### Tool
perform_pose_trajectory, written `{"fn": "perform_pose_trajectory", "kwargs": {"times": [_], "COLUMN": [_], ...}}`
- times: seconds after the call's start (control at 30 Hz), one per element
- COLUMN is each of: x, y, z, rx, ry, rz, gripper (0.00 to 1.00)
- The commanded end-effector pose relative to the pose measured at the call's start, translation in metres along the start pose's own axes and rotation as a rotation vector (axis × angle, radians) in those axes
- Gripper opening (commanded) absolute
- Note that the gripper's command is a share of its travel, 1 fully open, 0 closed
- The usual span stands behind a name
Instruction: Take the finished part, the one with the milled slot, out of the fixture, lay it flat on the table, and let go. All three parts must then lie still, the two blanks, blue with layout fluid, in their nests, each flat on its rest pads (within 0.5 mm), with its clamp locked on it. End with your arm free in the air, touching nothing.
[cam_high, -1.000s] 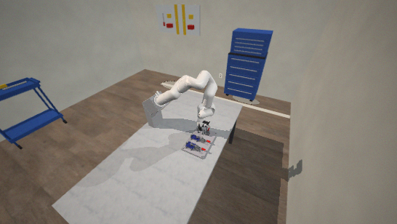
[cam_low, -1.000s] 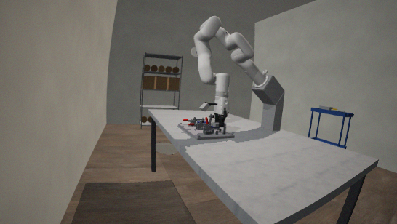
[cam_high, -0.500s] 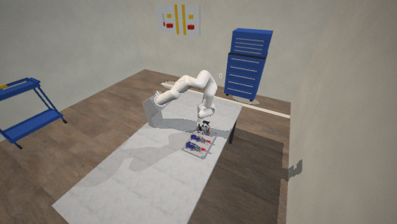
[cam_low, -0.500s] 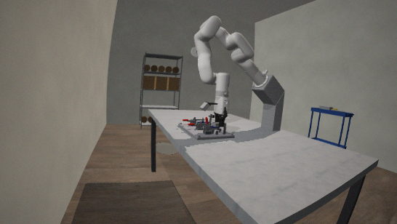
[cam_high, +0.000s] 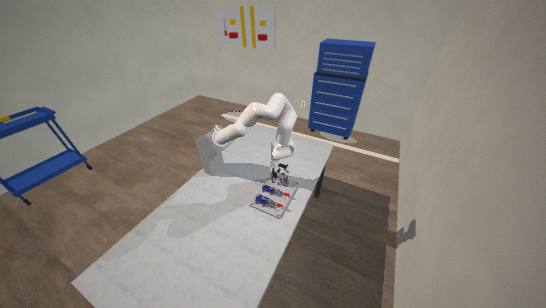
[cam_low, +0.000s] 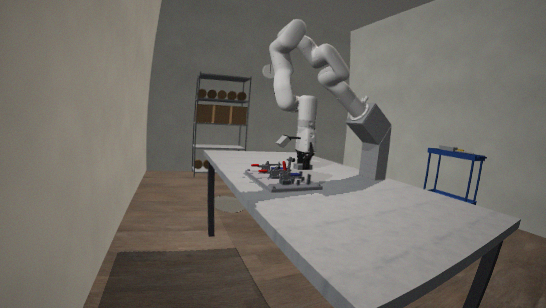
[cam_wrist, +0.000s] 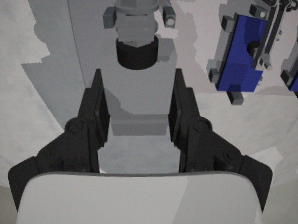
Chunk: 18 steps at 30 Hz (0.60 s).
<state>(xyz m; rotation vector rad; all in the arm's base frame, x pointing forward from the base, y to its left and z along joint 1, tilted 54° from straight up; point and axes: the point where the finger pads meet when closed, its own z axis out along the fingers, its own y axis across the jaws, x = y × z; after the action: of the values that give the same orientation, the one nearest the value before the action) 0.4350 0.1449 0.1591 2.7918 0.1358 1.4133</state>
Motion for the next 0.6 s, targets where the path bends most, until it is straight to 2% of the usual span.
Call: {"fn": "perform_pose_trajectory", "kwargs": {"times": [0.0,0.57], "x": [-0.0009,-0.0025], "y": [-0.0002,-0.0002], "z": [-0.0068,-0.0137], "rx": [0.000,0.000], "ry": [0.001,0.001], "rz": [0.000,0.000], "gripper": [0.00,0.00]}}
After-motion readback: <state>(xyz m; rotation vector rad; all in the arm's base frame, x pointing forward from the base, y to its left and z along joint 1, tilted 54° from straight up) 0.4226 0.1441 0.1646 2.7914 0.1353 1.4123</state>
